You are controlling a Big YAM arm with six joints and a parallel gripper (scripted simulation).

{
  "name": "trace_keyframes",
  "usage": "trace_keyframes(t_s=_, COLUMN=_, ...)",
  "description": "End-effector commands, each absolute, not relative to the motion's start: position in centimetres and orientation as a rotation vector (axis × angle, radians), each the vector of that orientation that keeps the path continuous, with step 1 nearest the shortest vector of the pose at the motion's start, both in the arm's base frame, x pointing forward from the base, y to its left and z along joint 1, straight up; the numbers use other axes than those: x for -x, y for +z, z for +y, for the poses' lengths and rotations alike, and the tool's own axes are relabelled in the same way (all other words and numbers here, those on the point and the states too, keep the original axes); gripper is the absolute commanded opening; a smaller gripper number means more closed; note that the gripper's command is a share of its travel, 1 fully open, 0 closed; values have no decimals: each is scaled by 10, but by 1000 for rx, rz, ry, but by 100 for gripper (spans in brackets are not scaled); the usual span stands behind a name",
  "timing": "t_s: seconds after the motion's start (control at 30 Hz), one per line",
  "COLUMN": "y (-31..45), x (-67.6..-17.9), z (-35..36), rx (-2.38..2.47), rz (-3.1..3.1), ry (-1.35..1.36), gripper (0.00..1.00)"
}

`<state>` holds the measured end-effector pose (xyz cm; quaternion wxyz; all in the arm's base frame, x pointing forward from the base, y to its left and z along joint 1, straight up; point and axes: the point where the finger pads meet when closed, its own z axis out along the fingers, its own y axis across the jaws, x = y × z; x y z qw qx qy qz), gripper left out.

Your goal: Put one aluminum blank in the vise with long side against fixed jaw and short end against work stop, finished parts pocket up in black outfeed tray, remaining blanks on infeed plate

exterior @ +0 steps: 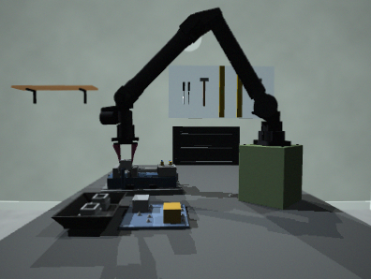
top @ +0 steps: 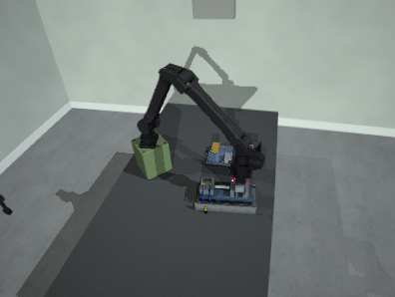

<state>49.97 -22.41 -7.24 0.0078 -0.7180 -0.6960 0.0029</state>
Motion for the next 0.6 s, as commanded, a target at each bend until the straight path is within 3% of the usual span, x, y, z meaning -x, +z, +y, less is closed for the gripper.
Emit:
trace_keyframes(t_s=0.0, y=-55, x=-513, z=-237, rx=2278, rz=-2210, ry=-26, gripper=0)
trace_keyframes(t_s=0.57, y=-59, x=-511, z=-236, rx=2274, rz=-2205, ry=-21, gripper=0)
